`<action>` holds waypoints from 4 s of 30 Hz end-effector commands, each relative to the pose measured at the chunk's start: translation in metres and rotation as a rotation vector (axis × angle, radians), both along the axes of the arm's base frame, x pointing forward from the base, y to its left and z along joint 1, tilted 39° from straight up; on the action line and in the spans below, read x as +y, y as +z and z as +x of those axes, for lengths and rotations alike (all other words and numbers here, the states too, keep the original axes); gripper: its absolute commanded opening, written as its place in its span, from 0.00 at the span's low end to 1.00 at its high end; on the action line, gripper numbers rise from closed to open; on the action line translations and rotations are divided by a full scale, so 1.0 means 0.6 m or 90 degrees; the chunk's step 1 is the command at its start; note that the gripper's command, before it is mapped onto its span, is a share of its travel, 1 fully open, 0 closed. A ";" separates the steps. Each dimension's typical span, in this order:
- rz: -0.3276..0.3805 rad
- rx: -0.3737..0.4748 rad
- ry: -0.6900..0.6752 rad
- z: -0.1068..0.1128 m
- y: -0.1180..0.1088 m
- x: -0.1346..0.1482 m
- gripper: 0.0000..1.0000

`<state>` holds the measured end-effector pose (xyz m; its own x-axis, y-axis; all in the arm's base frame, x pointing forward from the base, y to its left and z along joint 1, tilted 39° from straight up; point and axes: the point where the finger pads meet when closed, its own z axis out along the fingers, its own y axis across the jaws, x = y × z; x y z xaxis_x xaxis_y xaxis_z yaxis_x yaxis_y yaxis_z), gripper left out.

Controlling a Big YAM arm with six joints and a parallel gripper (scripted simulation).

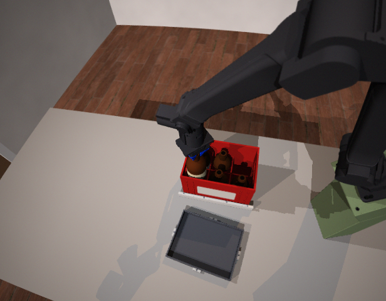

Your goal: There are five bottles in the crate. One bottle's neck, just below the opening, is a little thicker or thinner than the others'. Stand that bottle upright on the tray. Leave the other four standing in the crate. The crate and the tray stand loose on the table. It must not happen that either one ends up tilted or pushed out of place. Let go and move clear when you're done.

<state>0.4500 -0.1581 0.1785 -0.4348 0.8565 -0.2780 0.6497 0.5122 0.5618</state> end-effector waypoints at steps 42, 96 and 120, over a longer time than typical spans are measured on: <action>-0.020 -0.030 0.001 0.001 0.056 -0.016 0.00; -0.018 -0.025 0.001 -0.023 0.089 -0.021 0.00; -0.022 -0.031 0.001 -0.038 0.115 -0.022 0.00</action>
<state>0.4196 -0.1601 0.2126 -0.4391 0.8567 -0.2708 0.6538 0.5114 0.5577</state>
